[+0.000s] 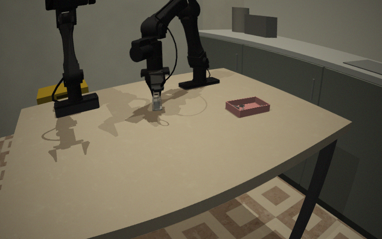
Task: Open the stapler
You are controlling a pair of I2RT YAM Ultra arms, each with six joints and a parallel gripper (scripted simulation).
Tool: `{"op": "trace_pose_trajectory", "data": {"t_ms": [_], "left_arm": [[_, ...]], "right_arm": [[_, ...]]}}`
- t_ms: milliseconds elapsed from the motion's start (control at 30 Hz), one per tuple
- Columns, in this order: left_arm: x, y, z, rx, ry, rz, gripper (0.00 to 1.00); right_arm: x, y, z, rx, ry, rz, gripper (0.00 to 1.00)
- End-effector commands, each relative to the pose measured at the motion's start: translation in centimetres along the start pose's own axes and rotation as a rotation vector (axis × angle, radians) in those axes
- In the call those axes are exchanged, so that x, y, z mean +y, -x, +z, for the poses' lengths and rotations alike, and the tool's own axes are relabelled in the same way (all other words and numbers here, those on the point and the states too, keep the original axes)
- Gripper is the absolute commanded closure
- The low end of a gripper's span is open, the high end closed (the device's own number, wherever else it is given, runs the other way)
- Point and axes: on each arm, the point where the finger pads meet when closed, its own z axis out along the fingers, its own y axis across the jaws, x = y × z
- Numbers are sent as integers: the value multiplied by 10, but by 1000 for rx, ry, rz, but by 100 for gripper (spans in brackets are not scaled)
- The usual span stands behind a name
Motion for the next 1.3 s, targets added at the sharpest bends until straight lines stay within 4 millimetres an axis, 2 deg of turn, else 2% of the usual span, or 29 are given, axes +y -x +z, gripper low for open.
{"op": "trace_pose_trajectory", "data": {"t_ms": [0, 433, 500, 633, 1067, 1133, 1267], "left_arm": [[2, 2, -12, -46, -23, -198, 82], [1, 0, -12, -42, -31, -748, 82], [1, 0, -12, -42, -31, -748, 82], [1, -1, -12, -39, -29, -862, 82], [2, -2, -12, -36, -24, -875, 82], [2, 1, -22, -41, -33, -882, 82], [2, 1, -7, -38, -27, -882, 82]], "right_arm": [[1, 0, -1, -3, 11, 11, 0], [1, 0, -1, -3, 11, 11, 0], [1, 0, -1, -3, 11, 11, 0], [1, 0, -1, -3, 11, 11, 0], [1, 0, -1, -3, 11, 11, 0], [1, 0, -1, -3, 11, 11, 0], [1, 0, -1, -3, 11, 11, 0]]}}
